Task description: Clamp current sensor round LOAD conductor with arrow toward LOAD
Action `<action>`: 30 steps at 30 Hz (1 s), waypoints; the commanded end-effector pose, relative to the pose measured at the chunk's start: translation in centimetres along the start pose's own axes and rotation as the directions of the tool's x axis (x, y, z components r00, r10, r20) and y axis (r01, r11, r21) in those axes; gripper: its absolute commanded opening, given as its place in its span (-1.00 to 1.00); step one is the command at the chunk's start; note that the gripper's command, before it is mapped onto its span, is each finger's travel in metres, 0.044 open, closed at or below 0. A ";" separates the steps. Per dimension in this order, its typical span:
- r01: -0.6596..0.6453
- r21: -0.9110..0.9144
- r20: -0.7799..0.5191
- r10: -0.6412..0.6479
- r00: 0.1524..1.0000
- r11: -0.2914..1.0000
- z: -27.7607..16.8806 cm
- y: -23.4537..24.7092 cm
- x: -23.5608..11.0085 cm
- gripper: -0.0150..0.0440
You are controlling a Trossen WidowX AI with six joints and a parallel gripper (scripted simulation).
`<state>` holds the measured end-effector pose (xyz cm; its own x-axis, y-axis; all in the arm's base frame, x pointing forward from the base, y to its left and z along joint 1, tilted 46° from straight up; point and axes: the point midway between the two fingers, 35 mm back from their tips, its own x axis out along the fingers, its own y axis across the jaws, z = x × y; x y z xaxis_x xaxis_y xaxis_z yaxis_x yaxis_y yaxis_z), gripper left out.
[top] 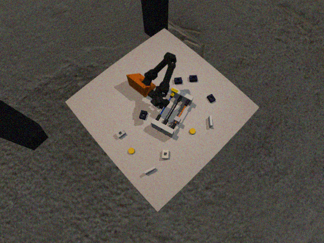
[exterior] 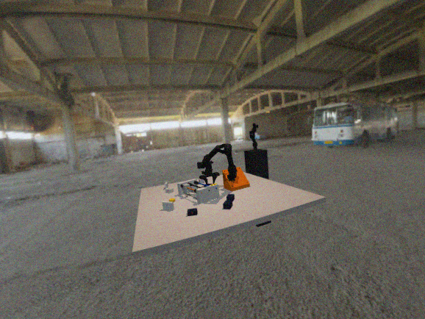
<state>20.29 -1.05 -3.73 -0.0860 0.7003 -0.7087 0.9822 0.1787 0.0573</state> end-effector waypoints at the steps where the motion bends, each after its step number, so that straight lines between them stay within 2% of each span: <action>1: -0.001 0.002 -0.003 0.001 1.000 1.000 -0.1 0.0 0.7 0.59; 5: -0.001 0.002 -0.004 0.001 1.000 1.000 -0.1 -0.1 1.2 0.59; 23: 0.000 0.000 -0.002 0.000 1.000 1.000 -0.1 -0.1 0.8 0.19; 30: 0.000 0.001 0.003 0.000 1.000 1.000 0.2 0.3 -1.5 -0.44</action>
<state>20.24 -1.01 -3.60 -0.0964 0.7044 -0.7033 0.9822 0.1818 0.0475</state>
